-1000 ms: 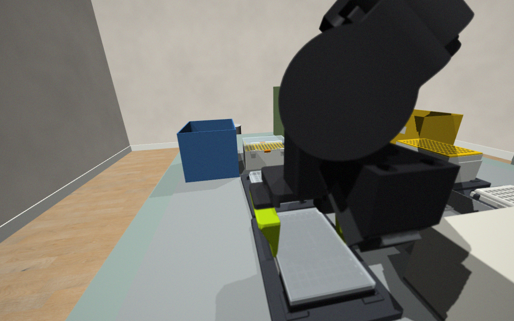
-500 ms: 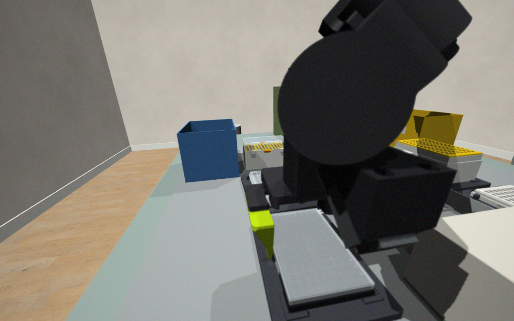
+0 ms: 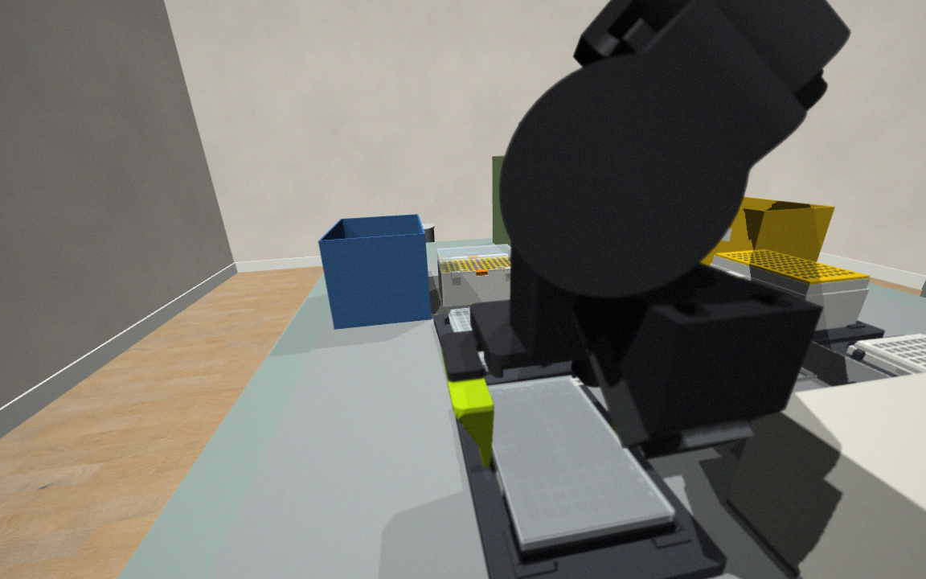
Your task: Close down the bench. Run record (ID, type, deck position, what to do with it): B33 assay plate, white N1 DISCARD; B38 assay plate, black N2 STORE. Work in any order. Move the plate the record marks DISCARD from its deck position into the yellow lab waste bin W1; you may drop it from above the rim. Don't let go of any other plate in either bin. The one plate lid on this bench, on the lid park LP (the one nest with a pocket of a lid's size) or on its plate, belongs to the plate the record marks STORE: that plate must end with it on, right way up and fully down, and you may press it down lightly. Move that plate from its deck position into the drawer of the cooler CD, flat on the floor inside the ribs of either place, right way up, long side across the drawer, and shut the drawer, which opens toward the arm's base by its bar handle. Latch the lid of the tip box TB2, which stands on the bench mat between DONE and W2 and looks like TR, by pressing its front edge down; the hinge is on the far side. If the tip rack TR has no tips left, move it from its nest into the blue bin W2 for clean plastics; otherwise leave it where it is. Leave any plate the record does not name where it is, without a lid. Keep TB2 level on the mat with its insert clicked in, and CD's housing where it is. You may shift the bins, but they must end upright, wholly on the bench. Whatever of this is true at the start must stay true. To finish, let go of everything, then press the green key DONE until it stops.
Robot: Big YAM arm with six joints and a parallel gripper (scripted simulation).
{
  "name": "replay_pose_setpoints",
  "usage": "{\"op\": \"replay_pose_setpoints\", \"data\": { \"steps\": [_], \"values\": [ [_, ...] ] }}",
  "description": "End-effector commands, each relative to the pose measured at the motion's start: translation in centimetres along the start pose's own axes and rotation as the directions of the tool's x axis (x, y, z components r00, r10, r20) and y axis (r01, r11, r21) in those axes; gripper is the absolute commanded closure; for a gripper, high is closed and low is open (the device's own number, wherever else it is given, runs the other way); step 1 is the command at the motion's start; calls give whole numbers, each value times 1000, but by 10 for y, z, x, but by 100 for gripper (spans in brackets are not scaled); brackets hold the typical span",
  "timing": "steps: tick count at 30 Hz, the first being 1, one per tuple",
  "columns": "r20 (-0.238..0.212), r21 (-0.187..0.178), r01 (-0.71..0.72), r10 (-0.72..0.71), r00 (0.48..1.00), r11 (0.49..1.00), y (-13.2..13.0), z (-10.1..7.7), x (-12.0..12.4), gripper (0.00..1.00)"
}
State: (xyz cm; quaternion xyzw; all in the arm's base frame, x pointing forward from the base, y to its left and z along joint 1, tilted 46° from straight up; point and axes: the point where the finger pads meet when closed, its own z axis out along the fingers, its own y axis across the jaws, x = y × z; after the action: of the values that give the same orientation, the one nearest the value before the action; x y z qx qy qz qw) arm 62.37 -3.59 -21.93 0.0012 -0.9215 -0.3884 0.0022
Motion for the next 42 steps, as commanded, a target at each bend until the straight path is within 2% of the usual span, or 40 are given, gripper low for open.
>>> {"op": "replay_pose_setpoints", "data": {
  "steps": [1,6,7,9,10,12,24,27,30,42],
  "values": [
    [56,16,29,-29,998,999,0,-23,-26,0],
    [56,16,29,-29,998,999,0,-23,-26,0],
    [61,16,25,-26,998,1000,-1,-34,-26,0],
    [61,16,25,-26,998,1000,-1,-34,-26,0],
    [72,19,28,-30,997,999,-2,-45,-27,0],
    [81,24,38,-39,996,999,2,-54,-30,0],
    [81,25,38,-40,996,999,2,-71,-29,0],
    [74,25,45,-47,996,999,6,-68,-30,0],
    [81,26,38,-40,996,999,2,-76,-29,0],
    [81,27,38,-40,996,999,2,-91,-28,0]
  ]
}}
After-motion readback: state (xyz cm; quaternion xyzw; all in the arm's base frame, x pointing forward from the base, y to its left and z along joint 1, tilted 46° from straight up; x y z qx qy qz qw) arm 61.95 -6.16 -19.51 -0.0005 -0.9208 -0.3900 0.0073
